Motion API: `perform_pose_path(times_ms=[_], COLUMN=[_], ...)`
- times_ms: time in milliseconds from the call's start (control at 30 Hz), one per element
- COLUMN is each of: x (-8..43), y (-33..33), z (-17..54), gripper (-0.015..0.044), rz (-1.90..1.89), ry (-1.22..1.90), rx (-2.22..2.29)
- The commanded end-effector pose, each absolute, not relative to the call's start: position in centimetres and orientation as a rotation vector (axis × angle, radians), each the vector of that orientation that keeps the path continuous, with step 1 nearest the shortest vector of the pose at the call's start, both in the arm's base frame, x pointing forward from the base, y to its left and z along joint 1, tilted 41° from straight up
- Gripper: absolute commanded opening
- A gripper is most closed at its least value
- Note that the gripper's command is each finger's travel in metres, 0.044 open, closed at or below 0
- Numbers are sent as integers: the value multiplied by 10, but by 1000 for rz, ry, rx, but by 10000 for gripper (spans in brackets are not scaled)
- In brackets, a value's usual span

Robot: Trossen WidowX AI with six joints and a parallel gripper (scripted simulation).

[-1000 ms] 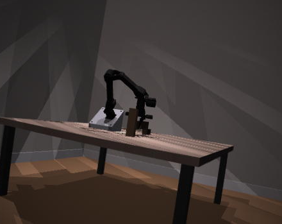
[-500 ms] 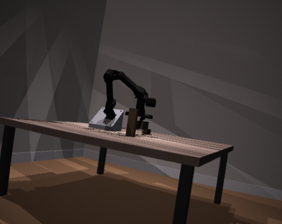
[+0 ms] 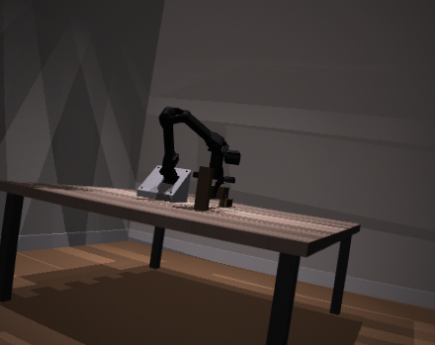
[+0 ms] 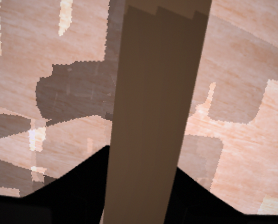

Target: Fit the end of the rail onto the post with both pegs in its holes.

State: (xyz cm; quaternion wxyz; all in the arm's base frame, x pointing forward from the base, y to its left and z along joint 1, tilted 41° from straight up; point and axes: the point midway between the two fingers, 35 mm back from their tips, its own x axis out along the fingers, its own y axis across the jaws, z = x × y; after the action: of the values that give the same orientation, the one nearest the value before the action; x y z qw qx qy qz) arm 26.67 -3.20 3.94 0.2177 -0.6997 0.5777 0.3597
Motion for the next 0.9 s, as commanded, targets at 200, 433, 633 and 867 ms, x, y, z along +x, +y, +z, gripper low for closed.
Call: perform_pose_path(times_ms=[200, 433, 633, 867], x=[268, 269, 269, 270], y=[-35, -36, -38, -39], z=[42, 43, 45, 47], gripper=[0, 0, 0, 0], rz=[995, 995, 995, 994], ry=[1595, 1595, 1595, 1595], rx=[-1941, -1941, -1941, -1941])
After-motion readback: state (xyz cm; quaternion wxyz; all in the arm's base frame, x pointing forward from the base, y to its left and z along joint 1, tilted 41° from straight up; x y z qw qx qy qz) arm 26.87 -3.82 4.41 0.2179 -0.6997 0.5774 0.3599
